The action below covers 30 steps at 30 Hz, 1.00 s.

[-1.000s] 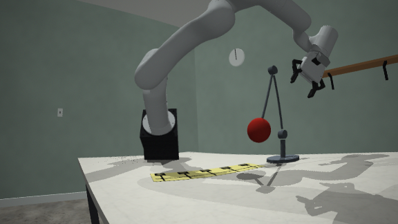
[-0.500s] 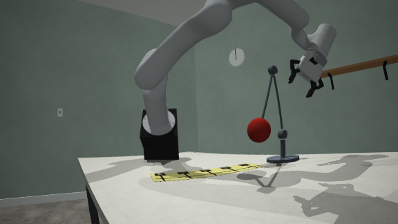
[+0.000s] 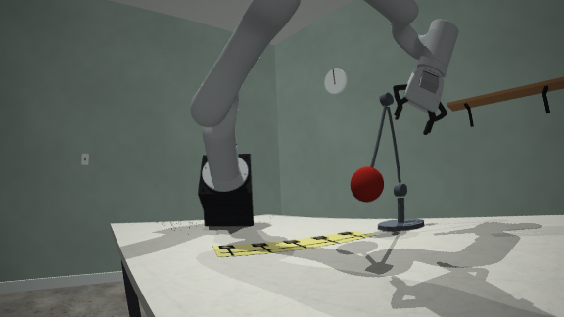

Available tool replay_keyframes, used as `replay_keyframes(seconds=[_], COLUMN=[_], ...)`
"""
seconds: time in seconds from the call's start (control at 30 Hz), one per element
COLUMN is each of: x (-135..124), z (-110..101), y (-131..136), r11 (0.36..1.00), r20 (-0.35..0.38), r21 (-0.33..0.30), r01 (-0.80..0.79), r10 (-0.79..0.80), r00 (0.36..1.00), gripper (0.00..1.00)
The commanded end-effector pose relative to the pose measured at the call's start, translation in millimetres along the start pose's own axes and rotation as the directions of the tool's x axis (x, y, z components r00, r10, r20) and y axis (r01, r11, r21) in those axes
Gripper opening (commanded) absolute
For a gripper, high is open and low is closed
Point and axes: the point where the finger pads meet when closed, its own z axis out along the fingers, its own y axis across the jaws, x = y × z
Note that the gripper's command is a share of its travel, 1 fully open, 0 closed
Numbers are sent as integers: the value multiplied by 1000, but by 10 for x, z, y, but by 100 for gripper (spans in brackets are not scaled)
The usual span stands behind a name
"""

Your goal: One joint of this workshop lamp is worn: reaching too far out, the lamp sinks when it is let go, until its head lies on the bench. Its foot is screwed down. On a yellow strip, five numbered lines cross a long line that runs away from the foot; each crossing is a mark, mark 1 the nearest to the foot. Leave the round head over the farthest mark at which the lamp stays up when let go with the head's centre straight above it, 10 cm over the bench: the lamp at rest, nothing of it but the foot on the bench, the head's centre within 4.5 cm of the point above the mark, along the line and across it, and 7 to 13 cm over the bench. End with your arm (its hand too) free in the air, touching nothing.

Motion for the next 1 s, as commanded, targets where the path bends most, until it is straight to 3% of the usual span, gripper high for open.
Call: replay_keyframes(seconds=[0.0, 0.97], x=[-52, -399], z=[48, 317], y=[106, 521], r11=[996, 917], r20=[67, 363], r21=[80, 282], r01=[-48, -281], r10=[43, 169], r00=[997, 916], gripper=[100, 100])
